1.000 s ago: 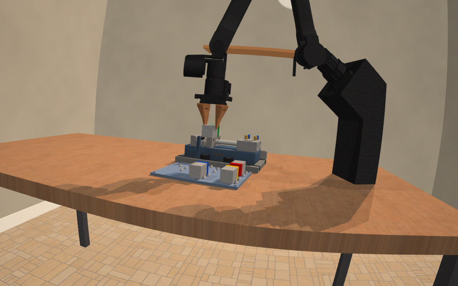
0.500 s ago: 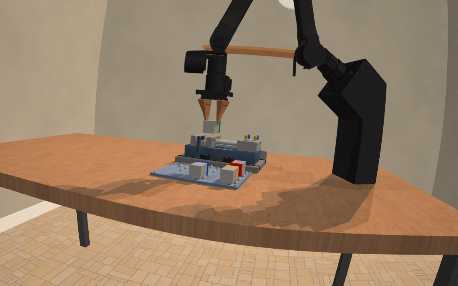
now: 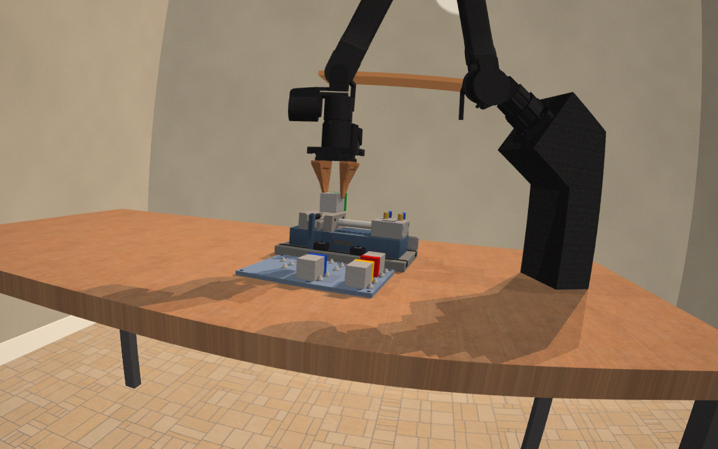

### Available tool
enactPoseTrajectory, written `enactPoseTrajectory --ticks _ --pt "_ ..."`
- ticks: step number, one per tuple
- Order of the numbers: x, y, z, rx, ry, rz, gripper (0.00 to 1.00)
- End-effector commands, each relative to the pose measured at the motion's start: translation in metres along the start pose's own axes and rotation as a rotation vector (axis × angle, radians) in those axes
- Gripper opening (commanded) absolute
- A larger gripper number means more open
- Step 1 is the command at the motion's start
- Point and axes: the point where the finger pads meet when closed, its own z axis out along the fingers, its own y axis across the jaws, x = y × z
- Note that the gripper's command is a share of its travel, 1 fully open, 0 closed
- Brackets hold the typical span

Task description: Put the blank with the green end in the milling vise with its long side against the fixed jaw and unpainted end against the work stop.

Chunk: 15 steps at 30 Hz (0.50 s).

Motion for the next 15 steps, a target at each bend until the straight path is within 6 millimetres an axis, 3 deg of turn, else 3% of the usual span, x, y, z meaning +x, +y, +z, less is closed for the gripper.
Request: enactPoseTrajectory --ticks 1,15 --pt "-0.002 0.023 -0.006 -0.025 0.001 -0.029 0.0" --pt "-0.077 0.058 0.0 -0.007 -0.006 -0.026 0.0"
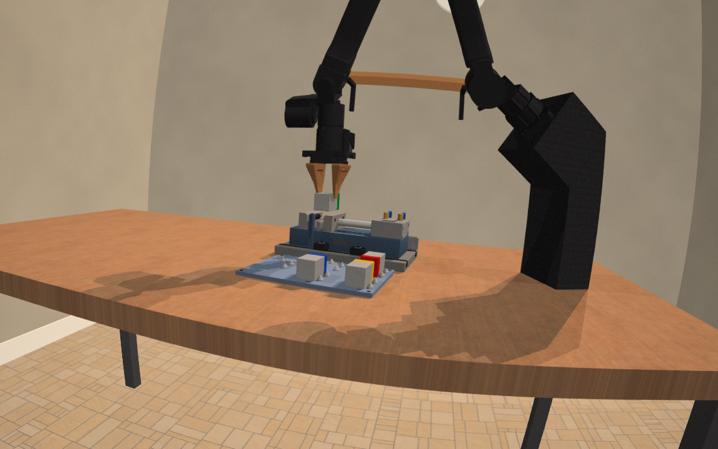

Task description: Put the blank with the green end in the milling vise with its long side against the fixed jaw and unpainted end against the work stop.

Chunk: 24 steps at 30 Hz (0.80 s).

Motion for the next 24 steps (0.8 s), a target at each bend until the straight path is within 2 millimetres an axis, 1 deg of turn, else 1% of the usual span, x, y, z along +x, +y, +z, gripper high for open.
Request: enactPoseTrajectory --ticks 1,2,9,14,17,19,20,21,24 --pt "-0.014 0.021 -0.005 -0.016 -0.015 -0.044 0.0" --pt "-0.014 0.021 -0.005 -0.016 -0.015 -0.044 0.0" --pt "-0.055 0.037 -0.01 -0.025 -0.012 -0.04 0.0" --pt "-0.077 0.045 -0.014 -0.033 -0.009 -0.037 0.0" --pt "-0.085 0.047 -0.016 -0.038 -0.008 -0.036 0.0" --pt "-0.085 0.047 -0.016 -0.038 -0.008 -0.036 0.0" --pt "-0.081 0.056 -0.027 -0.067 -0.01 -0.055 0.0" --pt "-0.083 0.056 -0.028 -0.068 -0.01 -0.055 0.0" --pt "-0.092 0.051 -0.019 -0.045 -0.008 -0.038 0.0"
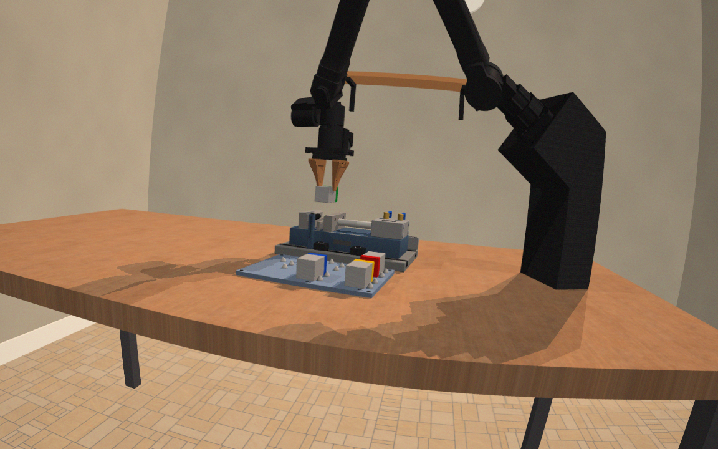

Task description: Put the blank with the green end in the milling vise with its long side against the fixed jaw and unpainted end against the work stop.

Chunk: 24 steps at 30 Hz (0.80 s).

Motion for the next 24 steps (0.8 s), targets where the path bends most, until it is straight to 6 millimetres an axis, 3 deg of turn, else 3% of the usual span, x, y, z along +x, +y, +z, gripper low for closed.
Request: enactPoseTrajectory --ticks 1,24 --pt "-0.0098 0.0166 -0.0073 -0.019 -0.014 -0.023 0.0" --pt "-0.0053 0.0201 -0.0108 -0.029 -0.012 -0.035 0.0"
